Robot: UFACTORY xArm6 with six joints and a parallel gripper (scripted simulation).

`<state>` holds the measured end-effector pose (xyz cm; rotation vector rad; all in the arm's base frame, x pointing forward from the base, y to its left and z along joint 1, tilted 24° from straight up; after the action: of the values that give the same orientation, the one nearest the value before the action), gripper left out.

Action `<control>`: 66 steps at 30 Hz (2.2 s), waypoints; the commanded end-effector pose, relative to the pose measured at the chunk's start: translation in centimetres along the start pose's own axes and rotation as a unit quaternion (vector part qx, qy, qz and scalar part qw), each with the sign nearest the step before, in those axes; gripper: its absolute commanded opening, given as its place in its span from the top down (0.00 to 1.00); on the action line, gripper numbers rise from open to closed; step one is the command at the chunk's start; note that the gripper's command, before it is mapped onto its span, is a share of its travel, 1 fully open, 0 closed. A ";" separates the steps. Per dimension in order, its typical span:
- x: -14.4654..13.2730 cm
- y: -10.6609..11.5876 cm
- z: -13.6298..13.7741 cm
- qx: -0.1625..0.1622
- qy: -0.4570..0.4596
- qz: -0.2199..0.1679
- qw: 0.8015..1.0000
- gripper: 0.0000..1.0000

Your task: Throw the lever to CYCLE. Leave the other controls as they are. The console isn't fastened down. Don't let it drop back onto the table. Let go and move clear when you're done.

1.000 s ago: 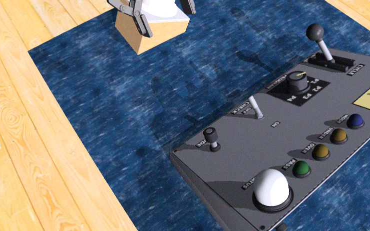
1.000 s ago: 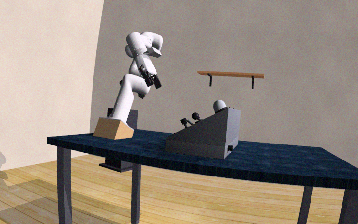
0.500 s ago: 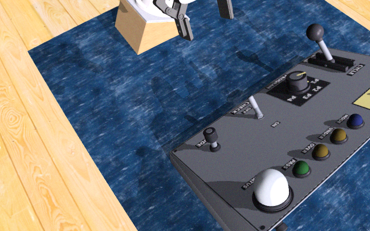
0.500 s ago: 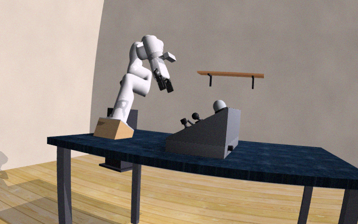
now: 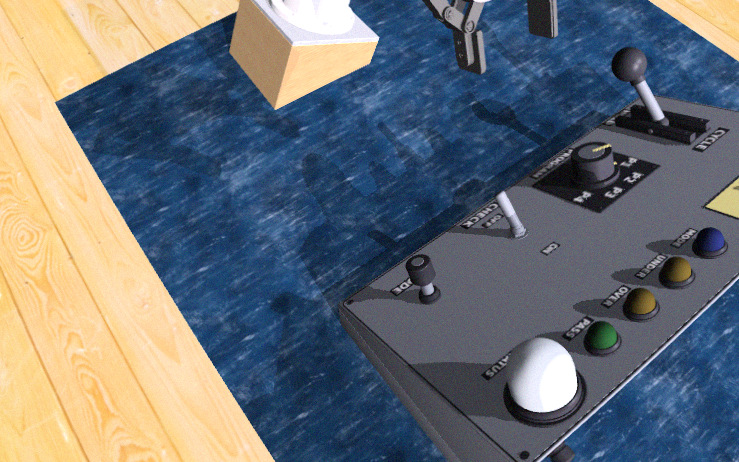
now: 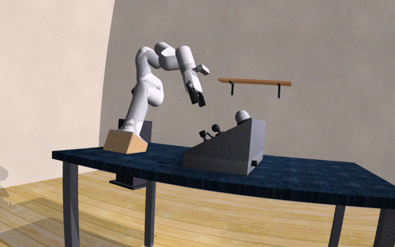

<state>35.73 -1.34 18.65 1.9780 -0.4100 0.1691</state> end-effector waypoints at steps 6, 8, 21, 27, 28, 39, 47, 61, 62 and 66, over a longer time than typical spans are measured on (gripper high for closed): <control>0.0 -0.9 -7.4 -0.008 0.000 0.015 1.000 0.00; -0.3 -1.0 -9.5 -0.003 0.000 0.021 1.000 0.00; -2.3 -0.8 -16.9 0.032 -0.002 0.040 0.999 0.00; -3.1 -0.5 -18.9 0.045 -0.004 0.044 0.998 0.00; -3.1 -0.5 -18.9 0.045 -0.004 0.044 0.998 0.00; -3.1 -0.5 -18.9 0.046 -0.004 0.044 0.998 0.24; -3.1 -0.5 -18.9 0.046 -0.004 0.044 0.998 0.24; -3.1 -0.5 -18.9 0.046 -0.004 0.044 0.998 0.24; -3.1 -0.5 -18.9 0.046 -0.004 0.044 0.998 0.24; -3.1 -0.5 -18.9 0.046 -0.004 0.044 0.998 0.24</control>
<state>34.13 16.55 25.26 2.0508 -0.4998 0.2363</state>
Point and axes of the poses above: the point where the finger pads meet when closed, its own y axis back along the fingers, its own z axis across the jaws, x = y × z, the point moved 1 cm from there along y, back along the fingers, and after that the axes turned 13 degrees about -y, right-handed, at the moved point
